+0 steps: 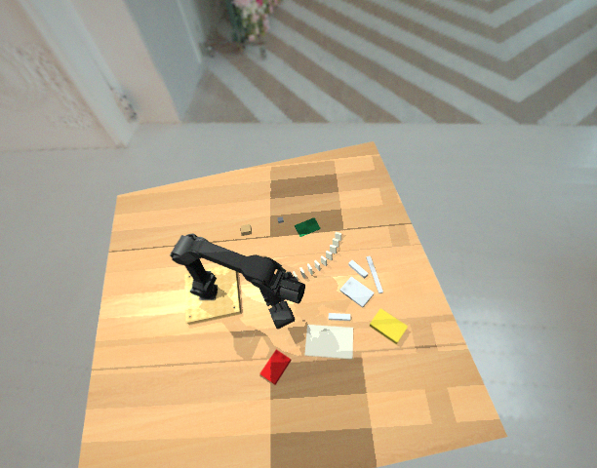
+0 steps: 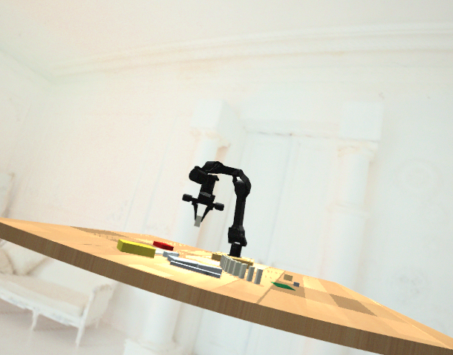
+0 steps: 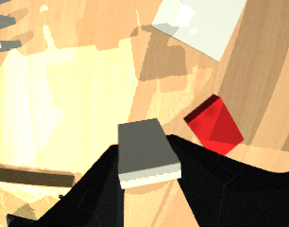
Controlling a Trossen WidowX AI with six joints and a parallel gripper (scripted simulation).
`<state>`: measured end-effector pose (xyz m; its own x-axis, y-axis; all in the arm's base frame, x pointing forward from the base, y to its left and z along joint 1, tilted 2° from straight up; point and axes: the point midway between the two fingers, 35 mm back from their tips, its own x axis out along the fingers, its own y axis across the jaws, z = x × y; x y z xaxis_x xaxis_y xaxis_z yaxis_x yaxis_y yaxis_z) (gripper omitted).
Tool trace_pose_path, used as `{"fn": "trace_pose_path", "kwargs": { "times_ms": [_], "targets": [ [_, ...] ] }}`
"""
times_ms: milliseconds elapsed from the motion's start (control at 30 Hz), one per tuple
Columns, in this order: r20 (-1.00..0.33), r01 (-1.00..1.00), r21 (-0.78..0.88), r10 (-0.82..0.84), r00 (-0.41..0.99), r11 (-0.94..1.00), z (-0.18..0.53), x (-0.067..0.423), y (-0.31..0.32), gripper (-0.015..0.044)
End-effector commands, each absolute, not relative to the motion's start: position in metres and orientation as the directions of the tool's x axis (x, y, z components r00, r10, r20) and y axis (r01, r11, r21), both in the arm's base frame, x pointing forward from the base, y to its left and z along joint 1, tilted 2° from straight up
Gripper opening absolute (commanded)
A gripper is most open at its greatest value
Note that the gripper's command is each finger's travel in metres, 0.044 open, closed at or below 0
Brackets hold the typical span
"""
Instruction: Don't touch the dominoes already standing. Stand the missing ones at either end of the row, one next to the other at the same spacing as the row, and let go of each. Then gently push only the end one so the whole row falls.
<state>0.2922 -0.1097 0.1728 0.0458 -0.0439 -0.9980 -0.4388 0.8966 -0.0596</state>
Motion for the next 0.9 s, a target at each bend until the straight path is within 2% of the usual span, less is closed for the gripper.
{"fn": "trace_pose_path", "kwargs": {
  "times_ms": [0, 267, 467, 867],
  "targets": [
    [-0.998, -0.454, -0.052, -0.037, 0.042, 0.889, 0.174, 0.293, -0.068, 0.0107],
    [-0.999, -0.466, -0.041, -0.025, 0.041, 0.884, 0.169, 0.272, 0.035, 0.0107],
    [-0.999, -0.467, -0.041, -0.024, 0.041, 0.884, 0.166, 0.272, 0.037, 0.0107],
    [-0.999, -0.467, -0.041, -0.024, 0.041, 0.884, 0.111, 0.282, 0.037, 0.0107]
  ]
}}
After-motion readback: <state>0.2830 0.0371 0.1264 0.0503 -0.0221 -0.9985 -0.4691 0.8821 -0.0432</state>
